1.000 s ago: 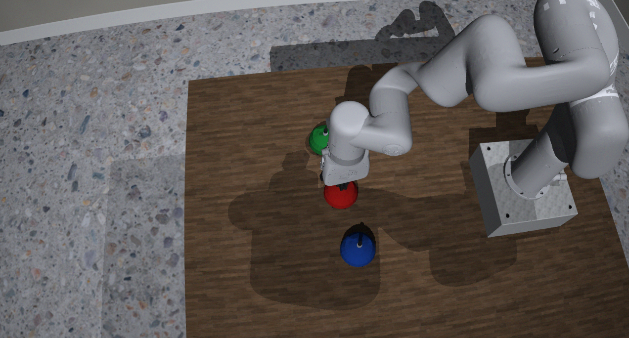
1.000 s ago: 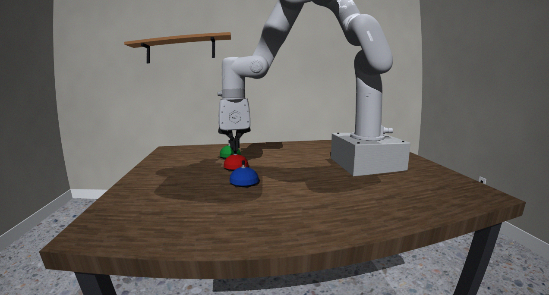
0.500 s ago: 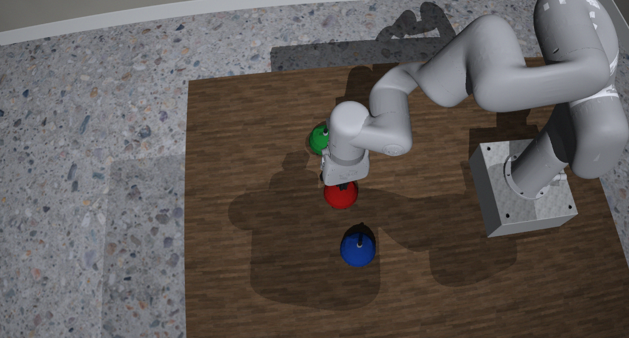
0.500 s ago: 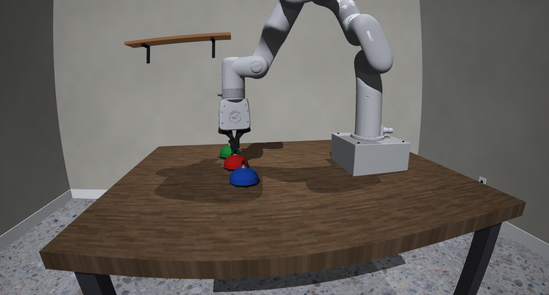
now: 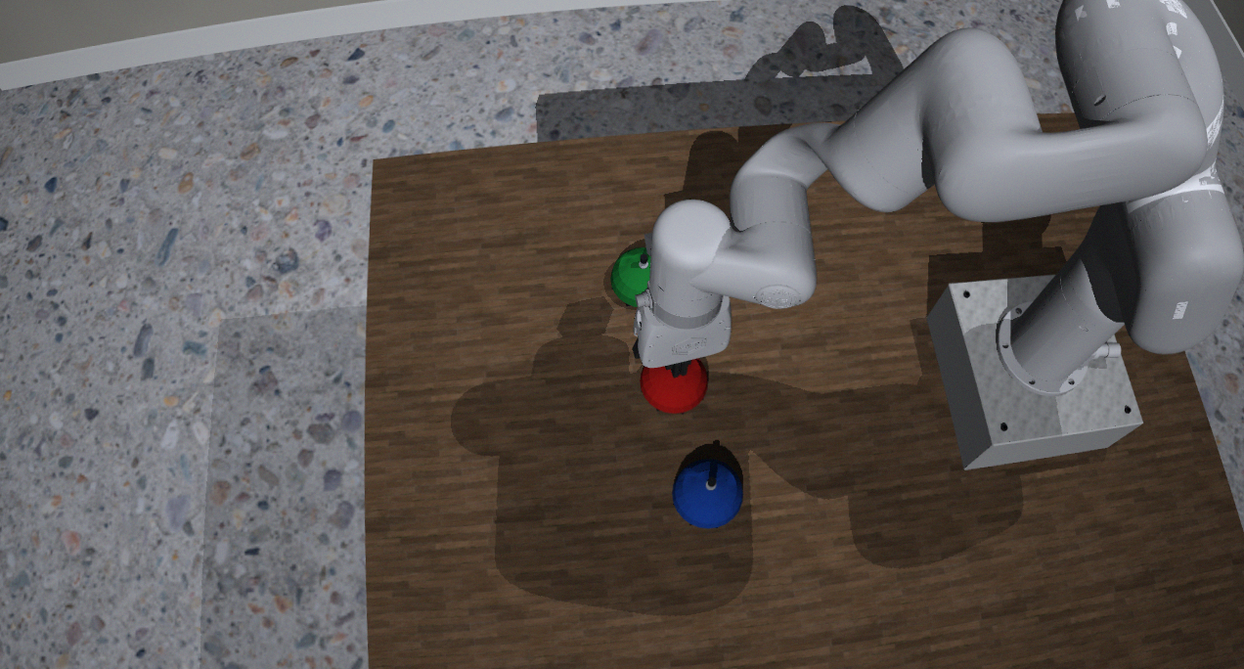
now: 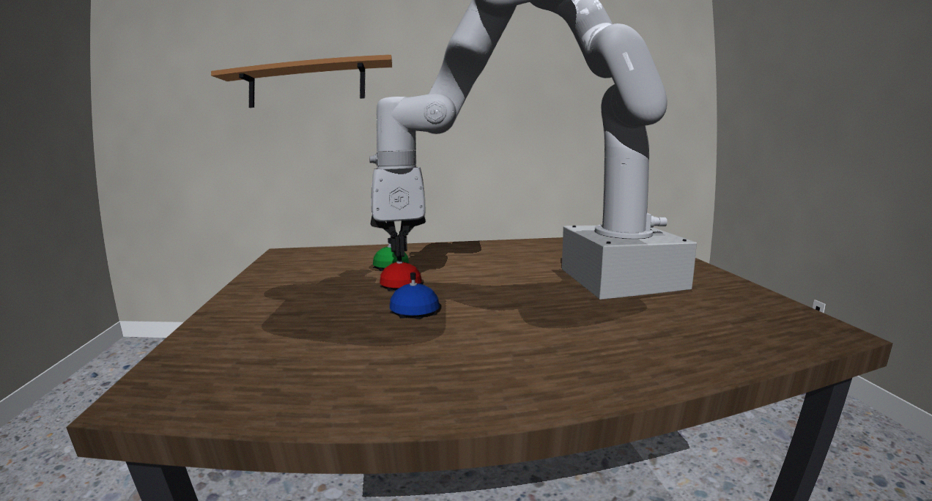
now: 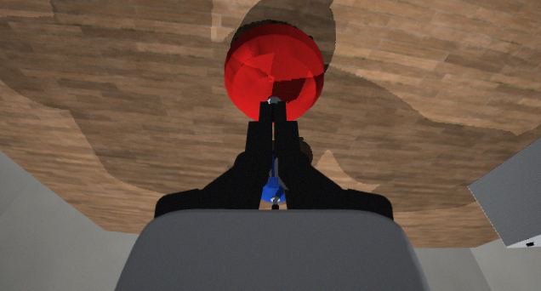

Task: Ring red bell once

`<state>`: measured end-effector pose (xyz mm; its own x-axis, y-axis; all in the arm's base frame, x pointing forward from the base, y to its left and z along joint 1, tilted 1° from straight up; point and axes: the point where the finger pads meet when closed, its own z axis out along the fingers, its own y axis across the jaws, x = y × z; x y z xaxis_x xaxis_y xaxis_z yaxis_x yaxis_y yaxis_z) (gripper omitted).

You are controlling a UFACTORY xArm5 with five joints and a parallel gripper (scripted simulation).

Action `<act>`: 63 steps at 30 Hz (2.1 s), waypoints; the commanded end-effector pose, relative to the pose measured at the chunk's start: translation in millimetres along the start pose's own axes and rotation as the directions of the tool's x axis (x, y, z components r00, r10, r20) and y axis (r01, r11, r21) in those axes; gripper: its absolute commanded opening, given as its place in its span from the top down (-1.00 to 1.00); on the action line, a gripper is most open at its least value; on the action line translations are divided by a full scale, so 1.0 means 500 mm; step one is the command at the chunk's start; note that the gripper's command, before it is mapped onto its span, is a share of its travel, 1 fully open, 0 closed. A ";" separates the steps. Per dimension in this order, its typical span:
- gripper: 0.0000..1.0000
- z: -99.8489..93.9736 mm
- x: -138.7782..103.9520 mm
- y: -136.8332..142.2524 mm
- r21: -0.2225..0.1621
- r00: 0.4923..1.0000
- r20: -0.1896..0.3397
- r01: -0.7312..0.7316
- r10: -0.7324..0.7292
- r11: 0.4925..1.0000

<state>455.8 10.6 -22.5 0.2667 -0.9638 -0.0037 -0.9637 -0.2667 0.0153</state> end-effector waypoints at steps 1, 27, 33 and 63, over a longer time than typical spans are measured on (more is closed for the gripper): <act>1.00 -0.009 0.000 -0.002 0.002 1.000 0.000 0.000 0.000 1.000; 1.00 -0.125 -0.002 -0.002 0.002 1.000 0.000 0.000 0.000 1.000; 1.00 -0.134 -0.002 -0.002 0.002 1.000 0.000 0.000 0.000 1.000; 1.00 -0.138 -0.002 -0.002 0.002 1.000 0.000 0.000 0.000 1.000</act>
<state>456.1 11.9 45.2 0.2670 -0.9637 -0.0043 -0.9635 -0.2670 0.0173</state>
